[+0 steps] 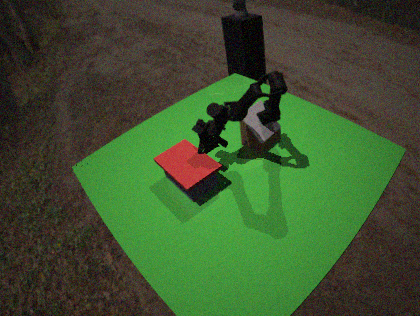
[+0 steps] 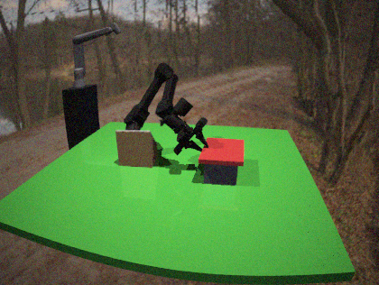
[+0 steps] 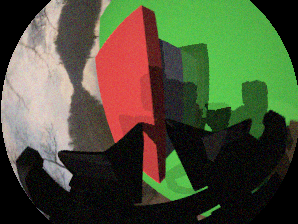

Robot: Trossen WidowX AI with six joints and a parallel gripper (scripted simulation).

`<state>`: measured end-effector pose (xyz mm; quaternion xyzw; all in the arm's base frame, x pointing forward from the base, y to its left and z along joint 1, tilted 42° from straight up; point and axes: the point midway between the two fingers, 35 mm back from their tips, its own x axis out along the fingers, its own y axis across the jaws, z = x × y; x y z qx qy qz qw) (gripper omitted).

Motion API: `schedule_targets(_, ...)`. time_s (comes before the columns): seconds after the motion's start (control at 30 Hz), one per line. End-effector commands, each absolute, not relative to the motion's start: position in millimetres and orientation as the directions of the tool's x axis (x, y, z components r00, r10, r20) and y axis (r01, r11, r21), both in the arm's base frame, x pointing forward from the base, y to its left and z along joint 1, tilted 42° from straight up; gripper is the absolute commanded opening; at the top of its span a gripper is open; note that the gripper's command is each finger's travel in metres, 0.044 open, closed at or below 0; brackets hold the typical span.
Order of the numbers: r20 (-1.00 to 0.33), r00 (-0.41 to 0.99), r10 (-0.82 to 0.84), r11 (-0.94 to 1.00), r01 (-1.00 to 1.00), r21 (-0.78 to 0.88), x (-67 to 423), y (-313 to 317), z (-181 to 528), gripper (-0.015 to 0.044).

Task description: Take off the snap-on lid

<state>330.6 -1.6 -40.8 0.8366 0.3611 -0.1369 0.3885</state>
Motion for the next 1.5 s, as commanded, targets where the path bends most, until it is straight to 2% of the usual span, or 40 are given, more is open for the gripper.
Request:
schedule_targets(0.0,-0.513,0.700,0.496,-0.441,0.712,0.546,330.5,-1.6,-42.2,0.0000)
schedule_targets(1.47,-0.510,0.702,0.498,-0.437,0.711,0.551,330.3,-7.4,-34.0,0.0000)
